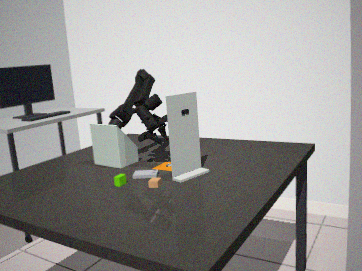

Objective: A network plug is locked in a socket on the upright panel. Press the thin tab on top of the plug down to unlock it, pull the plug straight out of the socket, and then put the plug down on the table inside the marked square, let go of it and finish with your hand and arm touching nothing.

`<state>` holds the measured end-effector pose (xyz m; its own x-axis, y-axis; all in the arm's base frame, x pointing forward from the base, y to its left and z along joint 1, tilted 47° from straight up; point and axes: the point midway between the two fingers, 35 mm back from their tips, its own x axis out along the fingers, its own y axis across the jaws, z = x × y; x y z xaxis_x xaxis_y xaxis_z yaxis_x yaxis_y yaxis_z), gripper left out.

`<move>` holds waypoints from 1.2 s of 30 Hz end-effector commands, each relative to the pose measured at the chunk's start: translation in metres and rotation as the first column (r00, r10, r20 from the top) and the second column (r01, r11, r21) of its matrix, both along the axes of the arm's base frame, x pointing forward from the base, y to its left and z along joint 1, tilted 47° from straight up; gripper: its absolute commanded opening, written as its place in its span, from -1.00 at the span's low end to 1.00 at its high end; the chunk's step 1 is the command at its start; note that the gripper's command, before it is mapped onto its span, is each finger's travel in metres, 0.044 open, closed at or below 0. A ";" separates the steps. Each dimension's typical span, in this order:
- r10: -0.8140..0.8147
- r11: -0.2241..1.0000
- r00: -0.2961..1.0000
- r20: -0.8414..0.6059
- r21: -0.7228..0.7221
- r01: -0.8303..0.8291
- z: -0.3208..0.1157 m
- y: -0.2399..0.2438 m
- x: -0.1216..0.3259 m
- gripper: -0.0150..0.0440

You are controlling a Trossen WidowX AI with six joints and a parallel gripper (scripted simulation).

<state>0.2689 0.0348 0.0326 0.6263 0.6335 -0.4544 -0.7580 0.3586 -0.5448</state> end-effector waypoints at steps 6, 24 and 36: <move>0.002 1.000 1.000 -0.003 -0.005 -0.002 0.003 -0.006 0.001 0.04; 0.010 1.000 1.000 -0.017 -0.022 -0.010 0.026 -0.041 0.002 0.04; 0.011 1.000 1.000 -0.008 -0.015 -0.011 0.050 -0.062 -0.003 0.04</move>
<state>0.2670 -0.0215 0.0714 0.6095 0.6310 -0.4799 -0.7744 0.3444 -0.5308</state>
